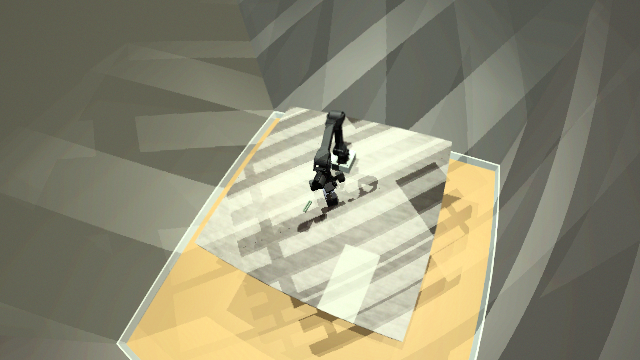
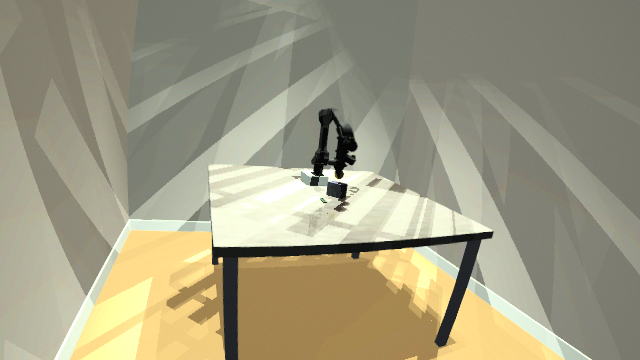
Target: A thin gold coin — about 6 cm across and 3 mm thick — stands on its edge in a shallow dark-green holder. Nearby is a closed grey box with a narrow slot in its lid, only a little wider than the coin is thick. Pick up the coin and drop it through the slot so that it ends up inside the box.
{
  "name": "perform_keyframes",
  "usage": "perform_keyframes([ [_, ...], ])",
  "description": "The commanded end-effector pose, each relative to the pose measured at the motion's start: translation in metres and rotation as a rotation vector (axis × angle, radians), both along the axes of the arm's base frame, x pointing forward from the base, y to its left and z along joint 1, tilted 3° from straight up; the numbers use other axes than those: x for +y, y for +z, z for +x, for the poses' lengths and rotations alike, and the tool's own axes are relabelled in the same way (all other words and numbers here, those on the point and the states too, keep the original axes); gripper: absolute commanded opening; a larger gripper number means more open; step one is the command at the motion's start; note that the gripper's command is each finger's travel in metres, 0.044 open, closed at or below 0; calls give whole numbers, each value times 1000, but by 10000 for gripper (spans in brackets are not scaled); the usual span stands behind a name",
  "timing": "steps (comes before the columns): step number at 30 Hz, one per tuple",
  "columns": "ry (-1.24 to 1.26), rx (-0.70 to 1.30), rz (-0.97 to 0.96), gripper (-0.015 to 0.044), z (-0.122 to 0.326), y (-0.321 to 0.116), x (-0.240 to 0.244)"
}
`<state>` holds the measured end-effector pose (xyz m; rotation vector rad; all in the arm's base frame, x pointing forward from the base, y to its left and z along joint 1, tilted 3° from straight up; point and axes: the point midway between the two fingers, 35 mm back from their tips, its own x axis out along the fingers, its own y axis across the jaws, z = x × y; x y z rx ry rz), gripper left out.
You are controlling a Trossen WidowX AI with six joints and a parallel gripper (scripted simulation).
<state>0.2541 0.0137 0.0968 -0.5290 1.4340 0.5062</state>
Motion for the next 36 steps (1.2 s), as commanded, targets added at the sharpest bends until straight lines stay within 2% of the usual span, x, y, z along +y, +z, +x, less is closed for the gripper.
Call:
perform_keyframes([
  [1,1,0,0,0,0,0,0],
  [36,1,0,0,0,1,-14,0],
])
